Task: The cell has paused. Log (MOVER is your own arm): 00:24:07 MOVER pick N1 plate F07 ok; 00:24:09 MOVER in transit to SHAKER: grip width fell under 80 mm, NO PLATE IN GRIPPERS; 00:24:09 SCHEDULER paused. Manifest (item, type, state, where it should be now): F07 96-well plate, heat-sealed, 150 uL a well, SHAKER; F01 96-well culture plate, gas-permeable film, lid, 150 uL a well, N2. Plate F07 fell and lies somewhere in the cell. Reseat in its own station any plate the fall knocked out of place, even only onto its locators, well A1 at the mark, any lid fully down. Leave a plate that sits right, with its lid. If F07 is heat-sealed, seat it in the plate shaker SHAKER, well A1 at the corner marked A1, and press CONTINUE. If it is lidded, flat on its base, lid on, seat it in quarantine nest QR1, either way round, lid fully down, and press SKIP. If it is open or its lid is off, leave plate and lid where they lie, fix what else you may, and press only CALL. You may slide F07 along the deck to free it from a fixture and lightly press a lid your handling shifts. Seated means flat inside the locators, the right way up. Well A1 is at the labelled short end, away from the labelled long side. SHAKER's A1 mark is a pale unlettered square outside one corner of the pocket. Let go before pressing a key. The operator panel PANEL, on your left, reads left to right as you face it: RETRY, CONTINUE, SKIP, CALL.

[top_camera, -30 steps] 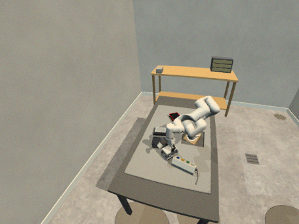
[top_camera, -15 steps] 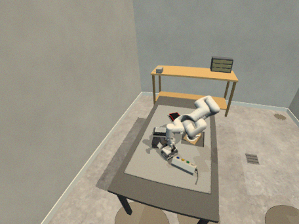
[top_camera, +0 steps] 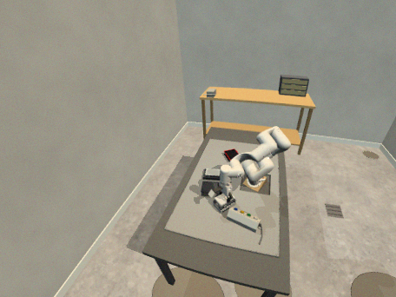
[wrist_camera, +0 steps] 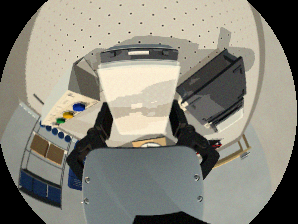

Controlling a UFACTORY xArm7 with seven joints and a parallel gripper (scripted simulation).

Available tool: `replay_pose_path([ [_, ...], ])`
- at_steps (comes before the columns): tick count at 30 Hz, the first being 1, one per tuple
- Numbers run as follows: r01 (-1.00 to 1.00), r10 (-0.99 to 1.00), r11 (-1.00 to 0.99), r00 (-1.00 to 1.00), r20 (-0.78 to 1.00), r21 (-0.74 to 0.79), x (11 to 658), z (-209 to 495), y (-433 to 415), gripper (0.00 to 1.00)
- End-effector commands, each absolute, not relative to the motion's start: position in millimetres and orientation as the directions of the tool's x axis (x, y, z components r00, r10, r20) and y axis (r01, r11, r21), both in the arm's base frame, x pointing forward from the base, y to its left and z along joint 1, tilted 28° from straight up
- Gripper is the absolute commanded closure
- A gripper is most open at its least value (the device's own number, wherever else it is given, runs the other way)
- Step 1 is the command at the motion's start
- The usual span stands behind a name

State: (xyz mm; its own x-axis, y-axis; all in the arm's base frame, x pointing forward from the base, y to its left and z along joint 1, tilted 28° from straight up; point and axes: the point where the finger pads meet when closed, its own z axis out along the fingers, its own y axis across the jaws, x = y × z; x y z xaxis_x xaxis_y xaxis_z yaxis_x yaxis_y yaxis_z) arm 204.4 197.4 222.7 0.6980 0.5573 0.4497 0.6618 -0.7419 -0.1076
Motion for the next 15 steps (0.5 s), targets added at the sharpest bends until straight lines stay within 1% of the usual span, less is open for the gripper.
replay_pose_path([
  [1,0.662,0.557,-0.741,0.697,0.453,-0.108,207.2,217.2,201.1,1.0],
  [15,0.662,0.557,-0.741,0.697,0.453,-0.108,208.0,214.8,202.2,1.0],
])
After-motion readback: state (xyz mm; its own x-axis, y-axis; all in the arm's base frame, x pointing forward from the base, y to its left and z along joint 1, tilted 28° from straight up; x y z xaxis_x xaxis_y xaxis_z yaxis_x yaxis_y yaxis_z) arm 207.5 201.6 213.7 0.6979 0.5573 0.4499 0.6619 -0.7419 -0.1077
